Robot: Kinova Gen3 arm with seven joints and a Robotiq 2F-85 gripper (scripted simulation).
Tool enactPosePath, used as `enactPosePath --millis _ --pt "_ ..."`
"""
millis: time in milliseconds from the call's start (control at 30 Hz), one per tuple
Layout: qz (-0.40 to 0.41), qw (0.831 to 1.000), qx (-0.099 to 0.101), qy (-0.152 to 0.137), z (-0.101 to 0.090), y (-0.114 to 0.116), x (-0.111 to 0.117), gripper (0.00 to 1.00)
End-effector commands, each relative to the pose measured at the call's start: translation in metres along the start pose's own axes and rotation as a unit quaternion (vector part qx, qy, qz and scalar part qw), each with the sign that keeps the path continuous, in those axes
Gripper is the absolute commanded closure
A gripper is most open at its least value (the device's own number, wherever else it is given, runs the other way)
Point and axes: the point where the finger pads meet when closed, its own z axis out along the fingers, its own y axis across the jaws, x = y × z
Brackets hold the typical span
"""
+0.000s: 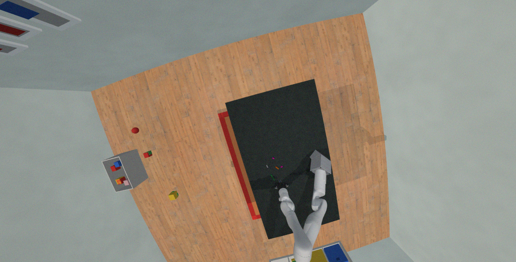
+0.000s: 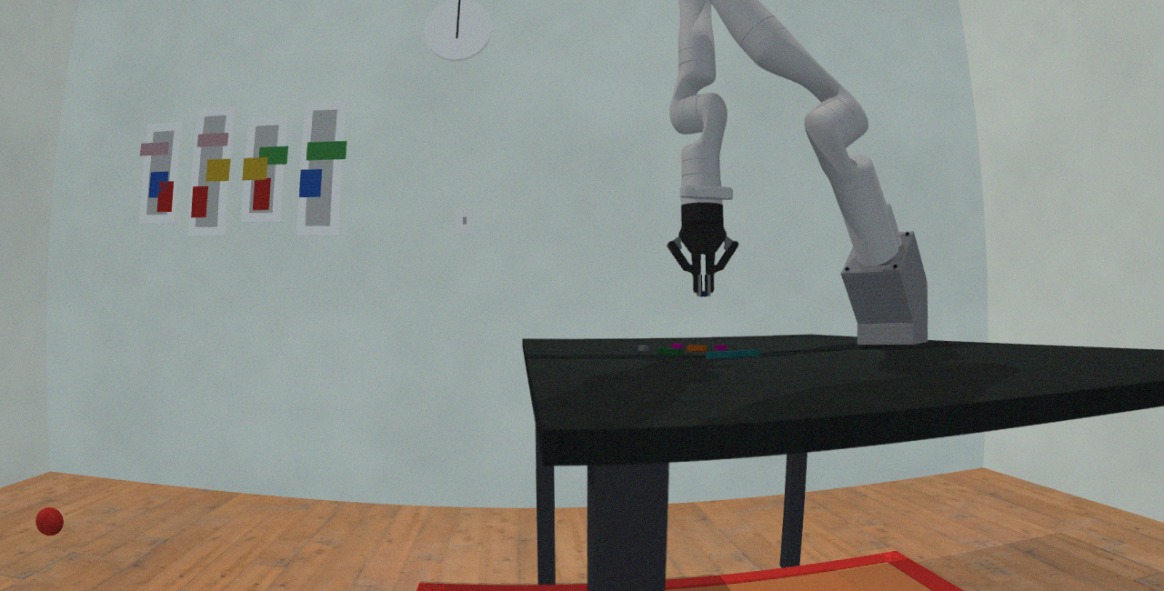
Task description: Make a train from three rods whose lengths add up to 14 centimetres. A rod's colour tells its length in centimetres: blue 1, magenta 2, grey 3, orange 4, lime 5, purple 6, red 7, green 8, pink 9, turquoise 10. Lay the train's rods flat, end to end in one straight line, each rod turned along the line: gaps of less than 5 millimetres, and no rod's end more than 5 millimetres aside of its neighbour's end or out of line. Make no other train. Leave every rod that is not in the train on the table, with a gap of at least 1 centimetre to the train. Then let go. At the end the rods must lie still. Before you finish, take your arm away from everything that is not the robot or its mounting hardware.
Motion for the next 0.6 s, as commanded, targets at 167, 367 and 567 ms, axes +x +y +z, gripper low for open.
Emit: enactPosePath --millis 167,367,567 --pt "-0.005 1.000 -0.001 0.000 -0.001 0.000 0.000 0.95" --pt "-0.117 0.993 0.002 -0.002 -0.001 -0.008 0.013 0.95" --pt "-0.273 0.962 0.001 -0.001 -0.001 -0.017 0.032 0.95"
